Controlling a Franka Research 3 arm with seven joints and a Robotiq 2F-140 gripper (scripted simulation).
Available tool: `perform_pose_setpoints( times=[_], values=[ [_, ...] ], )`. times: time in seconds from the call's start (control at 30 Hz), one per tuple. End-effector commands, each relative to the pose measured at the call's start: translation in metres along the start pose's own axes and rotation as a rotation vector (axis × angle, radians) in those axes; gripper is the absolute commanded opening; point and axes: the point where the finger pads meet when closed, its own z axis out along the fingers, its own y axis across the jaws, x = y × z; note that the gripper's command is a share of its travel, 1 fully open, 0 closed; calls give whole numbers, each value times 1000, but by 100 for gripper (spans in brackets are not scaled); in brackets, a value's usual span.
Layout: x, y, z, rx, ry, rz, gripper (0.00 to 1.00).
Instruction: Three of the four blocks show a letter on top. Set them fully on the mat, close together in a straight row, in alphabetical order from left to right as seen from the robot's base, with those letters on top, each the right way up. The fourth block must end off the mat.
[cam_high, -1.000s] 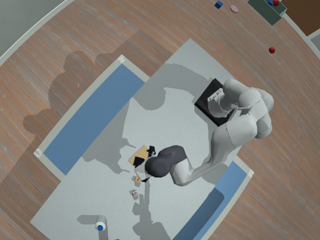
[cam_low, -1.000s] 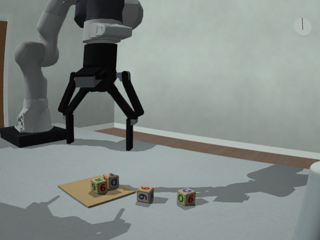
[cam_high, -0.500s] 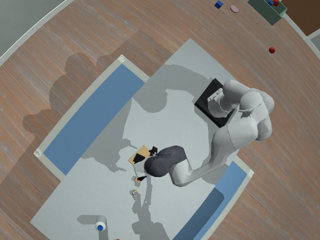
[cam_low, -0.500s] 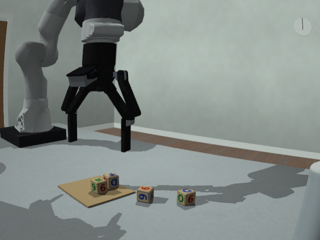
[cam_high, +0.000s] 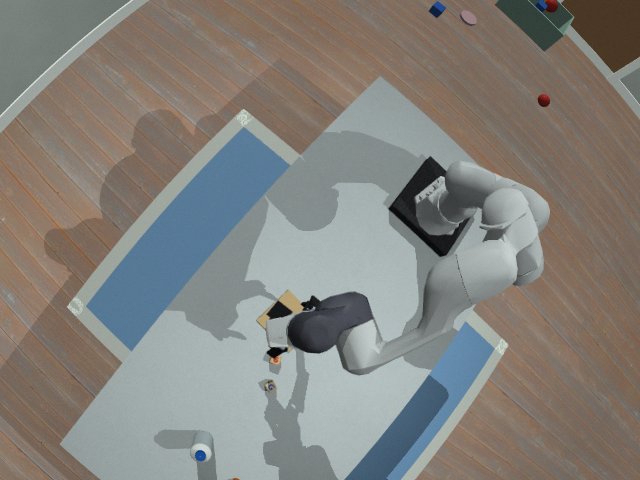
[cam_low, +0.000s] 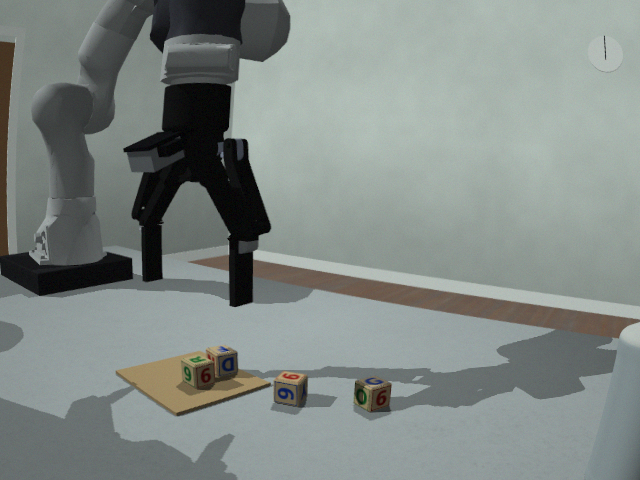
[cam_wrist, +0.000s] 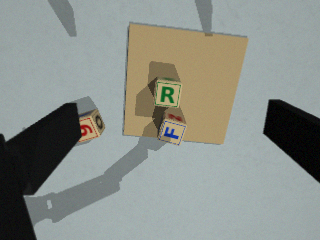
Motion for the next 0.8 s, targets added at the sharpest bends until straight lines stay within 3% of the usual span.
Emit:
perform_pose_setpoints(
  times=[0.0,0.17,0.2,0.77],
  values=[
    [-1,-1,-1,-2,-1,134,100],
    [-1,-1,-1,-2,-1,140,100],
    [-1,-1,-1,-2,-1,140,45],
    [-1,-1,-1,-2,-1,140,45]
  ],
)
